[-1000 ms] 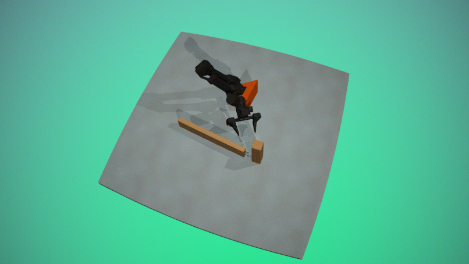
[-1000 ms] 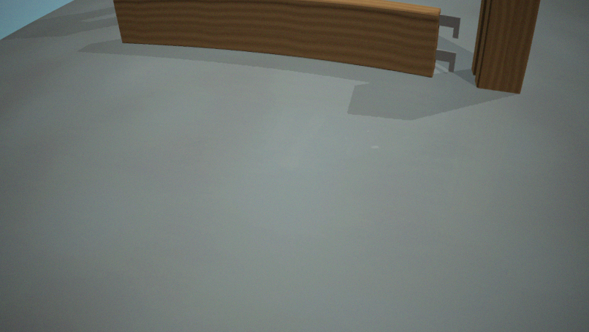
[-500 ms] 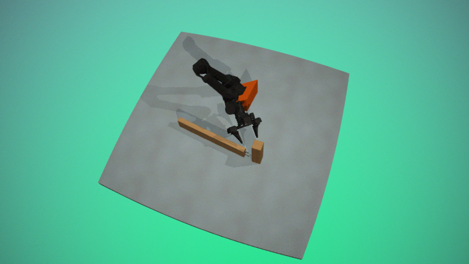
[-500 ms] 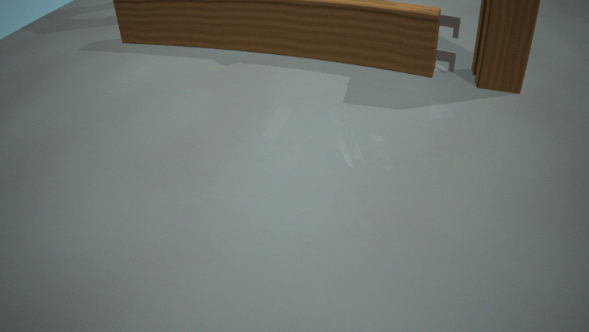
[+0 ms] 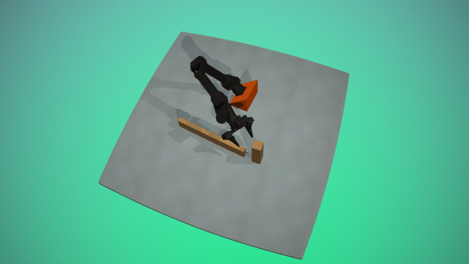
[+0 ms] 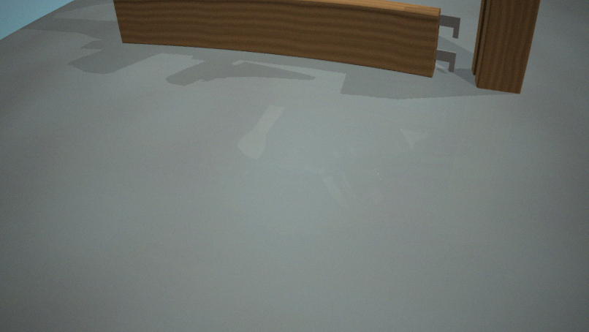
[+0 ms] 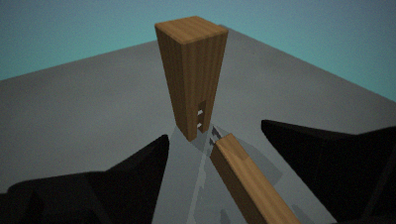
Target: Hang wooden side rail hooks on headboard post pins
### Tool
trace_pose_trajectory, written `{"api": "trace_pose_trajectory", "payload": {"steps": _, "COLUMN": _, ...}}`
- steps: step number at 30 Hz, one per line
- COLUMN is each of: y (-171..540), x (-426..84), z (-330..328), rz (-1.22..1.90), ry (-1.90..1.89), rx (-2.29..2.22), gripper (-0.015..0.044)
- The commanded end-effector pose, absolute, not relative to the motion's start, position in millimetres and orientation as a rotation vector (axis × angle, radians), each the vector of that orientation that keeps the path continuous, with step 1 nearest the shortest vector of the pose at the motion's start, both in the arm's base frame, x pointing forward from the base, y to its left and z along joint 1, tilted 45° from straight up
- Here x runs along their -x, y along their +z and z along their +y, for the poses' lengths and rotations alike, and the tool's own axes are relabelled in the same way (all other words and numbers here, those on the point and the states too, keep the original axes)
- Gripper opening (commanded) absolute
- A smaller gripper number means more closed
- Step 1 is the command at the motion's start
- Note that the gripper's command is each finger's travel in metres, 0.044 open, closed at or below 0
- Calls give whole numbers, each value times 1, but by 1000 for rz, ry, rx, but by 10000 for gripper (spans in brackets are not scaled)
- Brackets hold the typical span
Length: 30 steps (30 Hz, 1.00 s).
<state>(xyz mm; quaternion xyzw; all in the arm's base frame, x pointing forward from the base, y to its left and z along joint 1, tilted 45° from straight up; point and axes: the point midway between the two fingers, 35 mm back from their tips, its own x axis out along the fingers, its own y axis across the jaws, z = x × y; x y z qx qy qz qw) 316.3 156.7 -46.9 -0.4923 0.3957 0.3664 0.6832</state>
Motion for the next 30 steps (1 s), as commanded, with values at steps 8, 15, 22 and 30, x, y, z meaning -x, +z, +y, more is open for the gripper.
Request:
{"api": "trace_pose_trajectory", "payload": {"steps": 8, "y": -17, "x": -321, "z": 154, "rz": 965, "ry": 929, "rx": 1111, "gripper": 440}}
{"api": "trace_pose_trajectory", "payload": {"steps": 15, "y": -17, "x": -321, "z": 154, "rz": 965, "ry": 929, "rx": 1111, "gripper": 440}}
{"api": "trace_pose_trajectory", "payload": {"steps": 22, "y": -17, "x": -321, "z": 154, "rz": 965, "ry": 929, "rx": 1111, "gripper": 440}}
{"api": "trace_pose_trajectory", "payload": {"steps": 30, "y": -19, "x": -324, "z": 153, "rz": 1090, "ry": 800, "rx": 968, "gripper": 440}}
